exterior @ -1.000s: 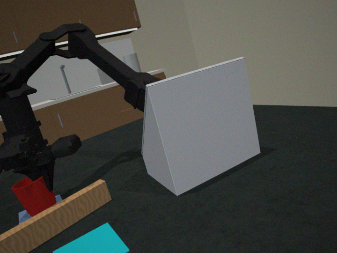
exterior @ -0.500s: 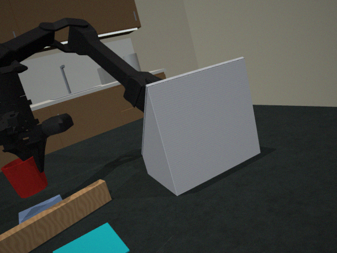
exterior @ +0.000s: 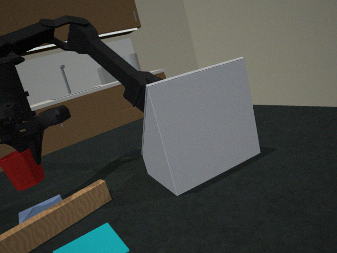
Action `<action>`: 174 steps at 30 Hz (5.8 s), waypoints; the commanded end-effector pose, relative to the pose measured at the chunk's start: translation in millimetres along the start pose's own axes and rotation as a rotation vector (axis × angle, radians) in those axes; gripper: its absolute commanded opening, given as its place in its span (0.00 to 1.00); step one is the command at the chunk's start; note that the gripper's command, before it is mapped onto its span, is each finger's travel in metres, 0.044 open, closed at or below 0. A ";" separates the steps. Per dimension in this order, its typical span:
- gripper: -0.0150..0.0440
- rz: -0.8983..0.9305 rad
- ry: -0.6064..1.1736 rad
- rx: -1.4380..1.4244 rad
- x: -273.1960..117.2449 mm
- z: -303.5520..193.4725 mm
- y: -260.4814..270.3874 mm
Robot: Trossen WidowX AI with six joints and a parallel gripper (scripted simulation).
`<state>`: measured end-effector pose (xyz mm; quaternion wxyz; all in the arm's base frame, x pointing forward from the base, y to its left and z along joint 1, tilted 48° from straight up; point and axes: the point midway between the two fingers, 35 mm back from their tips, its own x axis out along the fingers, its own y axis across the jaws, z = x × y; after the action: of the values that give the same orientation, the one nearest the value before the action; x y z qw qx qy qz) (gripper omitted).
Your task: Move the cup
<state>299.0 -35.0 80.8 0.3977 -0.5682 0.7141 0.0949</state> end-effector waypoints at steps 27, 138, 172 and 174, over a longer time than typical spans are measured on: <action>0.25 0.003 -0.005 0.003 -3.0 35.3 28.6; 0.25 0.006 -0.011 0.005 60.1 169.4 153.3; 0.47 0.007 -0.017 0.009 48.6 171.9 152.8; 0.47 0.007 -0.017 0.009 45.3 172.0 152.7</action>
<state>239.8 79.0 -115.7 0.4032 -0.5652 0.7130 0.0983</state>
